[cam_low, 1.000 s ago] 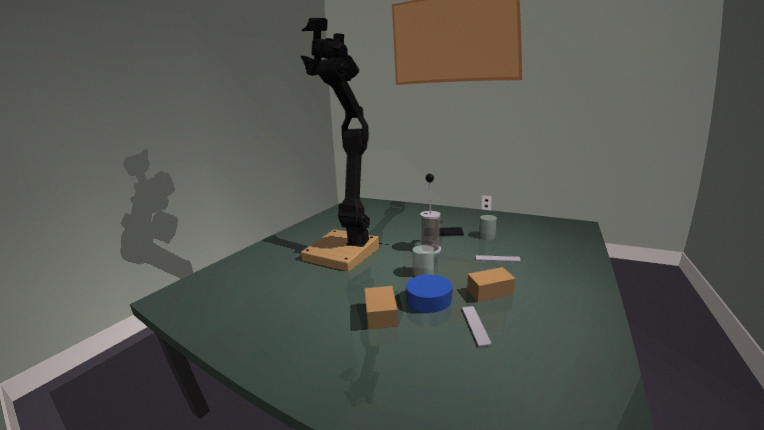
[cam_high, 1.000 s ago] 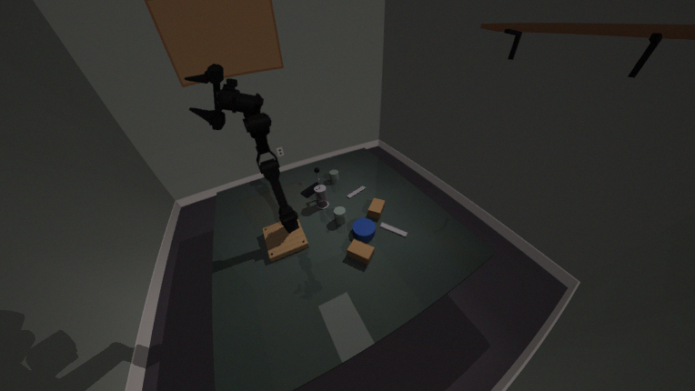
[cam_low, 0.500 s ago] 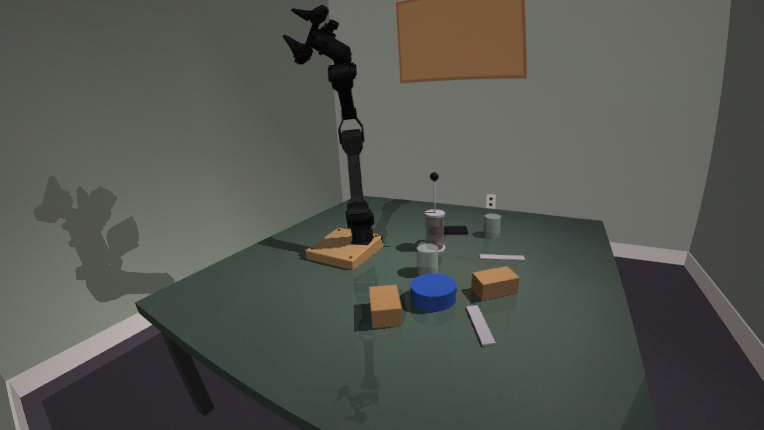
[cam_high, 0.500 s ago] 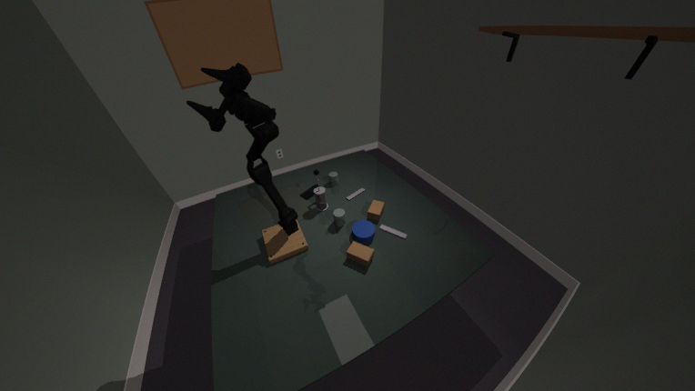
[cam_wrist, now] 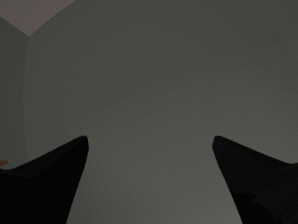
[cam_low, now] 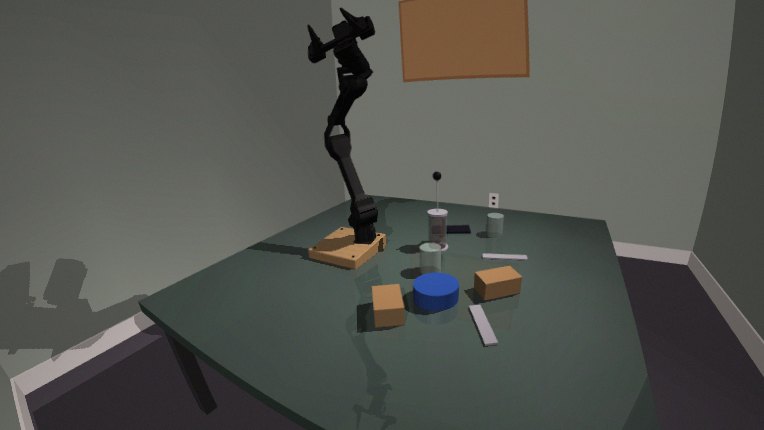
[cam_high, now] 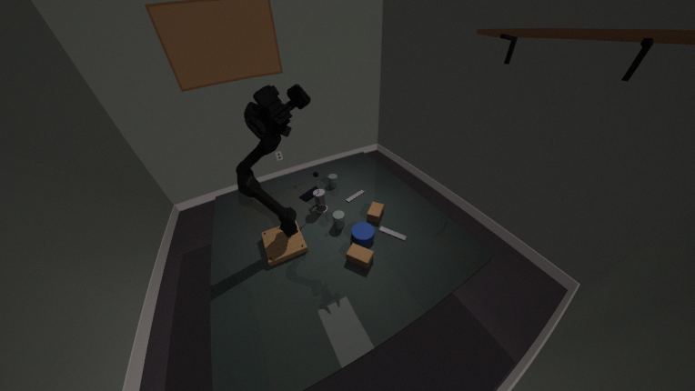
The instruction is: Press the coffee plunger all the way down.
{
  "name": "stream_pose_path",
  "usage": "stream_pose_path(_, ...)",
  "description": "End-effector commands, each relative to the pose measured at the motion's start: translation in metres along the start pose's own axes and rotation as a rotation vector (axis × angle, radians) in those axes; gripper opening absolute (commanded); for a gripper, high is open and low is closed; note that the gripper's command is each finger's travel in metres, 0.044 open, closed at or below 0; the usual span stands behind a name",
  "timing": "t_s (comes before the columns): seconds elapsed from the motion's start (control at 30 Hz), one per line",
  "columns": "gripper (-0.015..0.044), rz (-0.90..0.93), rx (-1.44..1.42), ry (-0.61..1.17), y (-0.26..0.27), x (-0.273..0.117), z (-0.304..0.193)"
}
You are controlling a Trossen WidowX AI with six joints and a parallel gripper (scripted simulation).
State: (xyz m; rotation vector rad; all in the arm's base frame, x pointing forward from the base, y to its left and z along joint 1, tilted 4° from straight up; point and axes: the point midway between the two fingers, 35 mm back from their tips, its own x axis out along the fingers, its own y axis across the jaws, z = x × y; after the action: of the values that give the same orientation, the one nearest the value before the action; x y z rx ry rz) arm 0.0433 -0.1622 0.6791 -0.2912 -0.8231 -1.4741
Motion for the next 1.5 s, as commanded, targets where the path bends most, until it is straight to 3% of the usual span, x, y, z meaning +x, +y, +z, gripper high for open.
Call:
stream_pose_path(0.0,0.0440,0.254,0.049,0.180,0.047,-0.028,-0.042)
stream_pose_path(0.27,0.0440,0.718,0.115,0.505,0.112,-0.126,-0.097)
stream_pose_path(0.5,0.0440,1.106,0.119,0.742,0.132,-0.231,-0.122)
stream_pose_path(0.7,0.0440,1.449,0.069,0.926,0.117,-0.327,-0.133)
stream_pose_path(0.97,0.0440,1.869,-0.098,1.112,0.057,-0.429,-0.149)
stream_pose_path(1.47,0.0440,1.875,-0.120,1.130,0.037,-0.469,-0.198)
